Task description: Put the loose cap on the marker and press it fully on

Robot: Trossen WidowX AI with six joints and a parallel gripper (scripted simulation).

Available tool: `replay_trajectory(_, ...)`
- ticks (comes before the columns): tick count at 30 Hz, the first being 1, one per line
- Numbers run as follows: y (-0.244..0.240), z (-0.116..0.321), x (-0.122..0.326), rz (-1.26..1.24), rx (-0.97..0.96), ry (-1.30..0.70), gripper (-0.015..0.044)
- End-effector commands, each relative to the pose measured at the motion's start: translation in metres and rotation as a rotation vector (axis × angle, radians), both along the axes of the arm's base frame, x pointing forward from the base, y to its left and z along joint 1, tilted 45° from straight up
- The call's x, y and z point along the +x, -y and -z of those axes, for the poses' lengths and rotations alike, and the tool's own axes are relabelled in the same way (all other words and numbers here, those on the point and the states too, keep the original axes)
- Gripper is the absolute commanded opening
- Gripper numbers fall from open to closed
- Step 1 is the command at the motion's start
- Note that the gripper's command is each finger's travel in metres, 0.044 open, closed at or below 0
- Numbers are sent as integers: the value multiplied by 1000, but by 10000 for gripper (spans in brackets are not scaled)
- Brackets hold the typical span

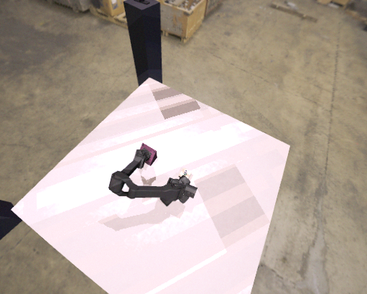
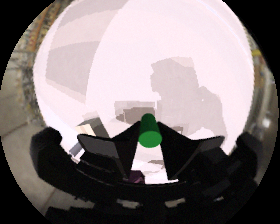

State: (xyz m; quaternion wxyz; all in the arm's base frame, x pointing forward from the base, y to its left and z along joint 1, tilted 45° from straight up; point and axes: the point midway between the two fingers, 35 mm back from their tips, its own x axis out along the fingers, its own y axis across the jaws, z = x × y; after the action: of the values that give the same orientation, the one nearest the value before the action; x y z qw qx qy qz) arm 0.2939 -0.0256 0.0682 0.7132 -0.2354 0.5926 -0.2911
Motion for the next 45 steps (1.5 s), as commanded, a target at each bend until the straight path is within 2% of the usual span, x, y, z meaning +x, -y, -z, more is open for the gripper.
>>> replay_trajectory(1,-8,-7,1,0,4,7,0)
replay_trajectory(19,-38,-38,-6,0,4,6,0)
replay_trajectory(45,-129,-1,-18,-8,25,0,0)
